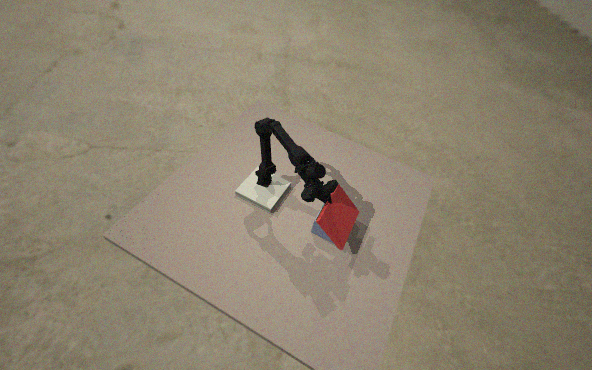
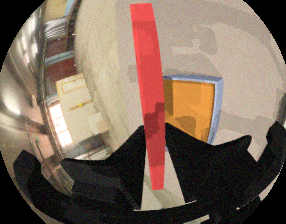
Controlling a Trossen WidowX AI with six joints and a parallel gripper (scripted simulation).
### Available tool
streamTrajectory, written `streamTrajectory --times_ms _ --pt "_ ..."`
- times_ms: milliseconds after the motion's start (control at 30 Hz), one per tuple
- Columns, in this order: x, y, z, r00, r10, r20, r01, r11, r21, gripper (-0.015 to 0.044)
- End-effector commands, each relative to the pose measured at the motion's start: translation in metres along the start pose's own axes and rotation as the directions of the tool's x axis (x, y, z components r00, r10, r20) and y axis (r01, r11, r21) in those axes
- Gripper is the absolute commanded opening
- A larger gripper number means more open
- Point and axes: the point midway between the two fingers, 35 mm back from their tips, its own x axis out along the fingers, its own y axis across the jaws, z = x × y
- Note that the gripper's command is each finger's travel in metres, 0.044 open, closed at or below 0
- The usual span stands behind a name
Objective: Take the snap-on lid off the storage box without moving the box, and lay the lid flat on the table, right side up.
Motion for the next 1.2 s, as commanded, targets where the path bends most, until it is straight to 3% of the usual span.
streamTrajectory --times_ms 0,1167 --pt "-0.001 0.004 0.007 1.000 0.010 -0.004 -0.010 1.000 -0.008 0.0000" --pt "-0.008 -0.002 0.076 1.000 0.009 0.000 -0.009 1.000 -0.013 0.0000"
